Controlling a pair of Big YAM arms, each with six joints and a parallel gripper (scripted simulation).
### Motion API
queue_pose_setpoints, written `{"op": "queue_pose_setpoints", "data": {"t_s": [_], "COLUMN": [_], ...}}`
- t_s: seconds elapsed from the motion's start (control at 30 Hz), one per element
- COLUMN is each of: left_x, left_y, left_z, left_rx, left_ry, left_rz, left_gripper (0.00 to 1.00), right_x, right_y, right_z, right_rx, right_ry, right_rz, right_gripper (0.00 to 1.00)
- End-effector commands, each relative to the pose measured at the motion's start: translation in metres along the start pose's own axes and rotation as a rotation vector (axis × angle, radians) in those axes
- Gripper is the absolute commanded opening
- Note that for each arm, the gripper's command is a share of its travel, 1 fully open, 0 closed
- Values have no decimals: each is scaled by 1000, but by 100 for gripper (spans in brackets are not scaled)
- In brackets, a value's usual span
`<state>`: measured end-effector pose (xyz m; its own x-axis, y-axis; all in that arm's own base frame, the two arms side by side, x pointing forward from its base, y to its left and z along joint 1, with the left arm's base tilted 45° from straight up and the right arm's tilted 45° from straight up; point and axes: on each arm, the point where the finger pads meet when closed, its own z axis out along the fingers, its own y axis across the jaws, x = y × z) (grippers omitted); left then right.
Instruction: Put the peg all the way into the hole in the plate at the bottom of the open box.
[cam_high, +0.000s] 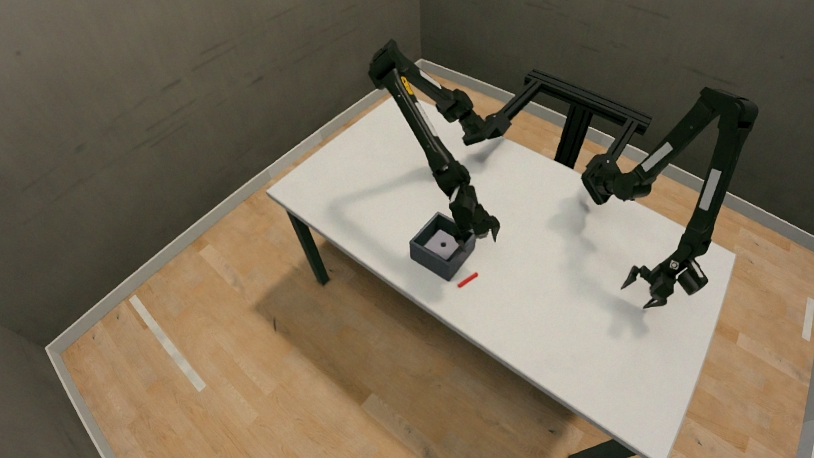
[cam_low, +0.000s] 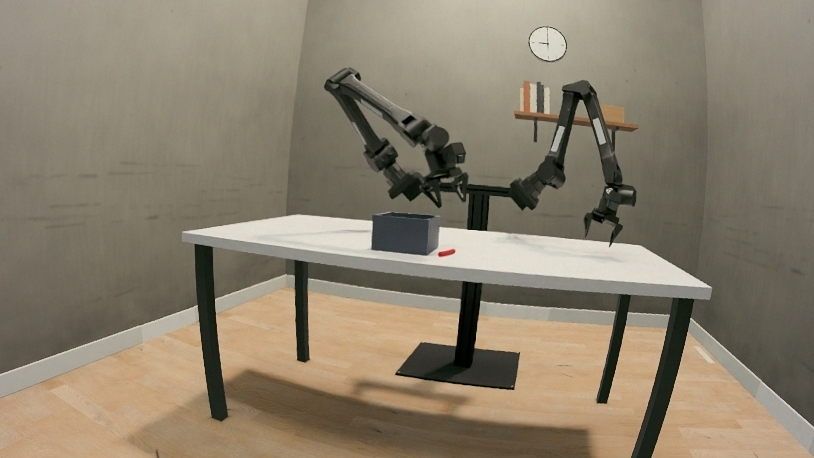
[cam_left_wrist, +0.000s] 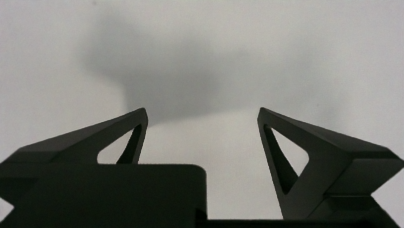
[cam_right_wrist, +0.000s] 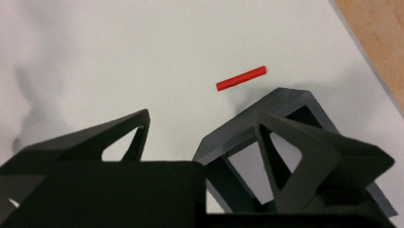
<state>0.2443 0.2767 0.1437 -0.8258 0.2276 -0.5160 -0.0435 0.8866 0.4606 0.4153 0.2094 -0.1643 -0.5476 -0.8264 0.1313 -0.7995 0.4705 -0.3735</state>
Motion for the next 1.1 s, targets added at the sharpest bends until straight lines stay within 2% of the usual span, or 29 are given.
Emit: {"op": "queue_pose_setpoints", "data": {"t_s": [0.0, 0.07, 0.3, 0.53, 0.6, 0.63, 0.83, 1.07], "left_x": [-22, -33, -91, -134, -134, -149, -156, -151], "left_y": [-25, -33, -122, -217, -217, -228, -314, -397], "left_z": [17, 21, 36, 23, 23, 17, -16, -71], "left_rx": [32, 34, 62, 60, 60, 53, 56, 63], "left_ry": [-17, -23, -55, -135, -135, -167, -267, -428], "left_rz": [-18, -1, 130, 251, 251, 260, 345, 407], "left_gripper": [100, 100, 100, 100, 100, 100, 100, 100], "right_x": [-32, -34, -34, -31, -31, -36, -32, -32], "right_y": [-22, -26, -48, -56, -56, -58, -56, -56], "right_z": [6, 9, 31, 40, 40, 33, 35, 35], "right_rx": [4, 2, -6, -13, -13, -3, -9, -9], "right_ry": [-105, -120, -183, -198, -198, -210, -204, -204], "right_rz": [-216, -256, -421, -432, -432, -430, -424, -424], "right_gripper": [100, 100, 100, 100, 100, 100, 100, 100]}}
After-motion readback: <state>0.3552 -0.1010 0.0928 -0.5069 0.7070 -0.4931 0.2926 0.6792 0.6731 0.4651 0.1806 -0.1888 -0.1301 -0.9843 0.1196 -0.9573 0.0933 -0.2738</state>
